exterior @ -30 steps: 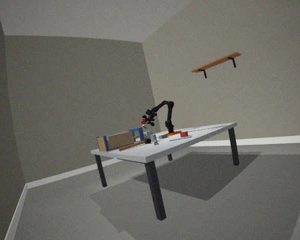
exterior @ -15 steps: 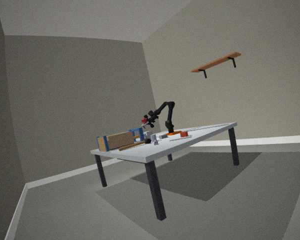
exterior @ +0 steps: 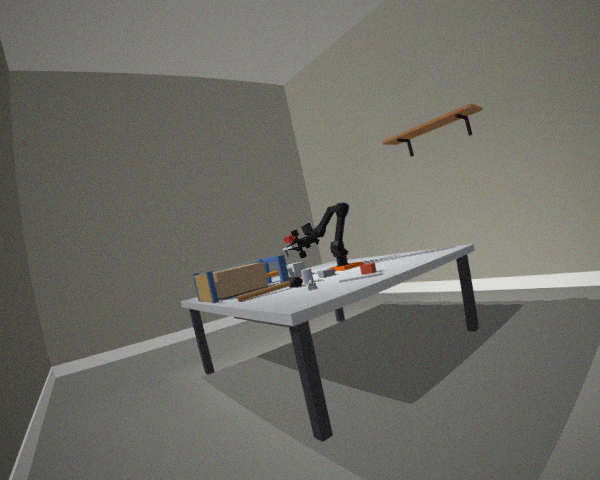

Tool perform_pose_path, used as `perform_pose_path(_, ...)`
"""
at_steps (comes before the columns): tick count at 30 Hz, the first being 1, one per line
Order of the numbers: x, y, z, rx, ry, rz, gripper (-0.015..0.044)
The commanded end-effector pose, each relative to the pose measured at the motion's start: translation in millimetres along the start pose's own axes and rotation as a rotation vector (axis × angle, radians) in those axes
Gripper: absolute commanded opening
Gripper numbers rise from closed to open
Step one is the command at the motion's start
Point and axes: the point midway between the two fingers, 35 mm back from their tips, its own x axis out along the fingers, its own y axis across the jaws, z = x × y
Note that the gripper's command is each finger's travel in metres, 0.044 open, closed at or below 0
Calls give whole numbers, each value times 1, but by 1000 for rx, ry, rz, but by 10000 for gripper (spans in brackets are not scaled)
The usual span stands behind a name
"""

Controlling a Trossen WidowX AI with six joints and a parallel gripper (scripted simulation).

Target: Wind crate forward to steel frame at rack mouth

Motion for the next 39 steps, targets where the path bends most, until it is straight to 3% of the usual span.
perform_pose_path(1, -1, -1, 1, 1, -6, -60, 0)
perform_pose_path(6, -1, -1, 2, 2, -9, -124, 0)
perform_pose_path(39, -26, 20, 39, 17, -4, -114, 0)
